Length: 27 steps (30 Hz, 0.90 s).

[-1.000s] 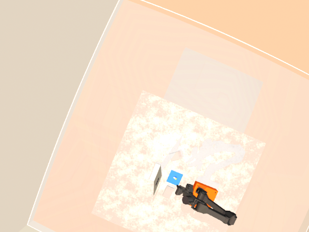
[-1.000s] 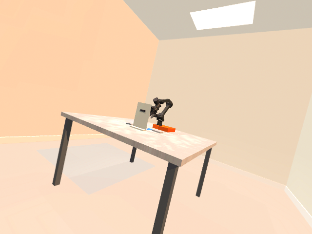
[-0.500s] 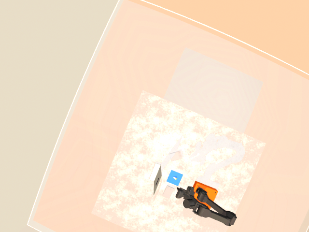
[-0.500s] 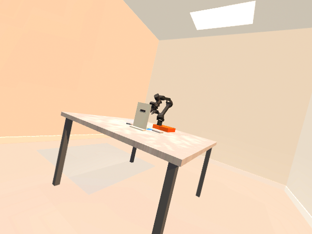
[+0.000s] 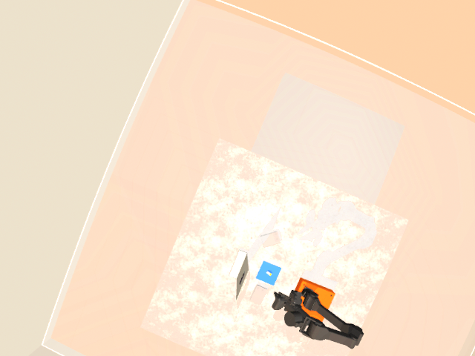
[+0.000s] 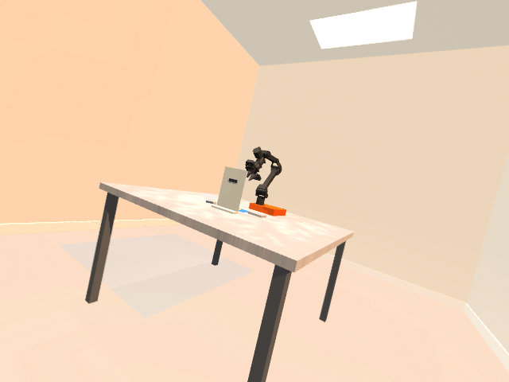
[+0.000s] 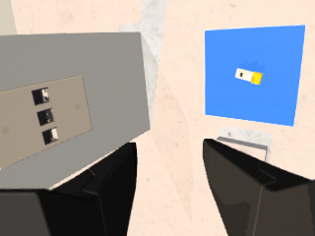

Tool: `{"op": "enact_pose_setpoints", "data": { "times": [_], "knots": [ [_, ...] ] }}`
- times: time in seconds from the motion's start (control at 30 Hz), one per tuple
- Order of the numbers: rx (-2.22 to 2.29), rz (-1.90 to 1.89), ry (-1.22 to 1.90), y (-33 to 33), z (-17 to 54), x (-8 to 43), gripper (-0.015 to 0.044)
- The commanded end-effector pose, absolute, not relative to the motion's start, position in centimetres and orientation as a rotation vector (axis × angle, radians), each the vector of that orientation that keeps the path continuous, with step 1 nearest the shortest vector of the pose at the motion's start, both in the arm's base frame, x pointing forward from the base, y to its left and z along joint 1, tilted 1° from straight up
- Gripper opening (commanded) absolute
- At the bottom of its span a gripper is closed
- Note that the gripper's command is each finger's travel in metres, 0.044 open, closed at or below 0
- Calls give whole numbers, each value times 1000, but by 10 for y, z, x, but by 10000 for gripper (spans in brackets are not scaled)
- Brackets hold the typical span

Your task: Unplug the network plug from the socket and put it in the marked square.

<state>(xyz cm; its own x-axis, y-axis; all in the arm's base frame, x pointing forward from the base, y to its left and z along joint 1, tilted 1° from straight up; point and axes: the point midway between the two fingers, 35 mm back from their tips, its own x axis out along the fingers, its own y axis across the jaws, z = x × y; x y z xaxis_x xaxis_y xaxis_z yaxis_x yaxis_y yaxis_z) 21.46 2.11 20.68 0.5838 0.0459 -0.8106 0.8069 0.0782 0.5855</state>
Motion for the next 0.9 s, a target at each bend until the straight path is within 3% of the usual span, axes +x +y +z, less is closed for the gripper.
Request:
{"op": "enact_pose_setpoints", "data": {
  "times": [0.0,0.33,0.87],
  "knots": [
    [1394,-671,785,20,214,214,182],
    [1394,-671,785,20,214,214,440],
    [1394,-671,785,20,214,214,440]
  ]
}}
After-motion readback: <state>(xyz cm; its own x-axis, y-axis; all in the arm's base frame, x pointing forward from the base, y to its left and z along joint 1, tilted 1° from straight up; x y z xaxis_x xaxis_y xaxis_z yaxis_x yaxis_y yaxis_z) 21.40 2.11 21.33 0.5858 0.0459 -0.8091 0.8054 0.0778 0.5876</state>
